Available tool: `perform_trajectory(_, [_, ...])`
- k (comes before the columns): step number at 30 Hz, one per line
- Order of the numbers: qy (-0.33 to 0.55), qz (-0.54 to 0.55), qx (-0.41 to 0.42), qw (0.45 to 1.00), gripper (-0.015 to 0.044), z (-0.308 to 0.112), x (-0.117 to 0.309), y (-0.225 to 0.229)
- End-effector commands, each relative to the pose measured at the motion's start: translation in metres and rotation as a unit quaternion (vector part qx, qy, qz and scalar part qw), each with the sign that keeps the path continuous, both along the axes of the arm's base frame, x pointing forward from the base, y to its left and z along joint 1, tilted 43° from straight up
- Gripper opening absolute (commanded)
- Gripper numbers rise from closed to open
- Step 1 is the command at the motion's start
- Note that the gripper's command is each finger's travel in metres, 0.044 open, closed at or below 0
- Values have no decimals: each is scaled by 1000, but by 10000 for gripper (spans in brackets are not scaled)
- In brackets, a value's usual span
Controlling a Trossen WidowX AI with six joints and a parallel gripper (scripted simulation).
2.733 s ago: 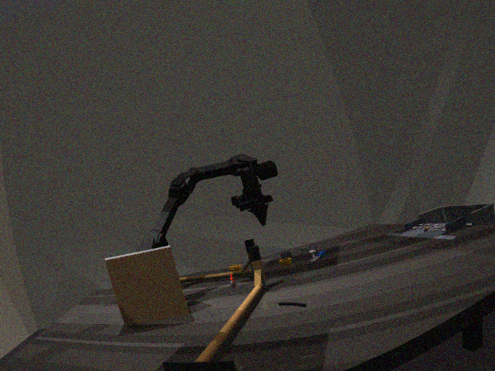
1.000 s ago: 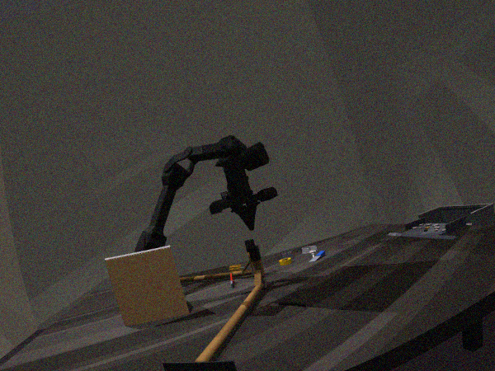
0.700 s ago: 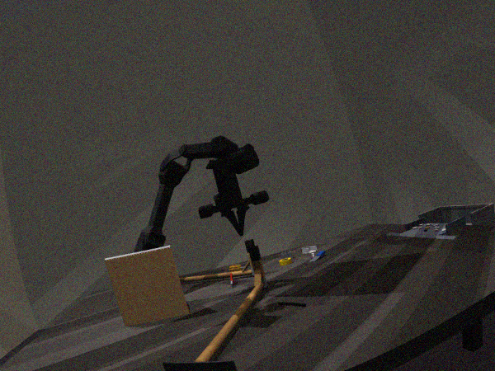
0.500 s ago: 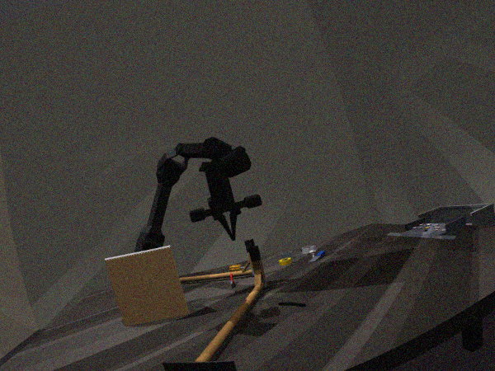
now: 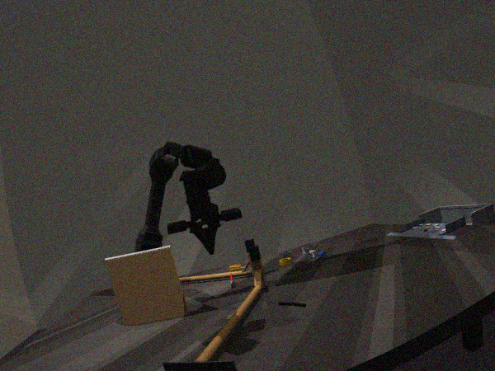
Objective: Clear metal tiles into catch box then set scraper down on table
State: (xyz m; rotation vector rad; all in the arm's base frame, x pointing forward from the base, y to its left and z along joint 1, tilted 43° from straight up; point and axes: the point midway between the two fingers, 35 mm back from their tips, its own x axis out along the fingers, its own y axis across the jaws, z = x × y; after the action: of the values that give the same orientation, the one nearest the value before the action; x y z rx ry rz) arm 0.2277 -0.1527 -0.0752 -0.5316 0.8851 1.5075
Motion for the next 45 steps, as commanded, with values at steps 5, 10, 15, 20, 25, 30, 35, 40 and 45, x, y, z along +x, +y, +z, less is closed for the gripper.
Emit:
perform_trajectory(5, [35, -35, 8, 999, 0, -13, -29, -4])
perform_trajectory(10, [39, -39, 9, 998, 0, -15, -32, -3])
perform_trajectory(15, [39, -39, 9, 998, 0, -24, -31, 2])
perform_trajectory(20, [39, -39, 8, 998, 0, -35, -31, 10])
perform_trajectory(25, [38, -39, 8, 998, 0, -46, -31, 18])
perform_trajectory(30, [38, -39, 8, 998, 0, -56, -31, 26])
perform_trajectory(35, [38, -39, 8, 998, 0, -67, -32, 34])
perform_trajectory(40, [38, -39, 8, 998, 0, -77, -33, 43])
perform_trajectory(45, [38, -39, 8, 998, 0, -86, -35, 52])
